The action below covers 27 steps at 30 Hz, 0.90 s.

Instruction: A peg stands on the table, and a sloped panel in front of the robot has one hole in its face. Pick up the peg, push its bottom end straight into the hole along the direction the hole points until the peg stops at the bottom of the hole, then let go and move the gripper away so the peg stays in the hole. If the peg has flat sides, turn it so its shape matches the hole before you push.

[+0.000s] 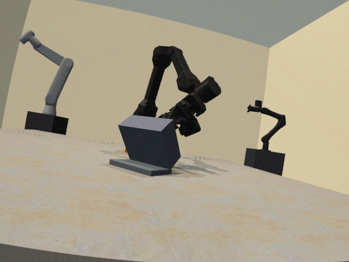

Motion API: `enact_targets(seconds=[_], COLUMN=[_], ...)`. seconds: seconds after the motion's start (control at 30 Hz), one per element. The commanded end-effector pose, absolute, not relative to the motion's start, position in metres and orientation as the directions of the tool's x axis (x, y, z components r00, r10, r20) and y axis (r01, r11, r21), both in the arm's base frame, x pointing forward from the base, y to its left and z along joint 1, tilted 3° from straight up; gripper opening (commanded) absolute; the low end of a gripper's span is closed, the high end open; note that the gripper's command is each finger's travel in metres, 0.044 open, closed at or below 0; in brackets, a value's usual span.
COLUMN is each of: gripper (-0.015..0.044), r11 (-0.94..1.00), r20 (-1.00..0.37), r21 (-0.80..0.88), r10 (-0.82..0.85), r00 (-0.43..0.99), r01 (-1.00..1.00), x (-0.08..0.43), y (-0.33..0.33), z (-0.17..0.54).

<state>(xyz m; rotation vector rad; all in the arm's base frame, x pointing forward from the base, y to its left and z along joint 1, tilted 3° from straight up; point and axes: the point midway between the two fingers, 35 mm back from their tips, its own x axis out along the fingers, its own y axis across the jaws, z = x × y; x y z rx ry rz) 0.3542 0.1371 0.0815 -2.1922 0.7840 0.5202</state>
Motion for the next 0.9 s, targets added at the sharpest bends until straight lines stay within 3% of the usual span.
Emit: enact_targets(seconds=[0.0,0.87], gripper=[0.0,0.0], r11=[-0.545,-0.545], r20=[-0.577,-0.576], r21=[-0.5,-0.501], r10=[-0.369,-0.37], r00=[0.728,0.729], r01=[-0.673,-0.672], x=[0.355,0.365], y=[0.136,0.131], z=[0.078,0.071])
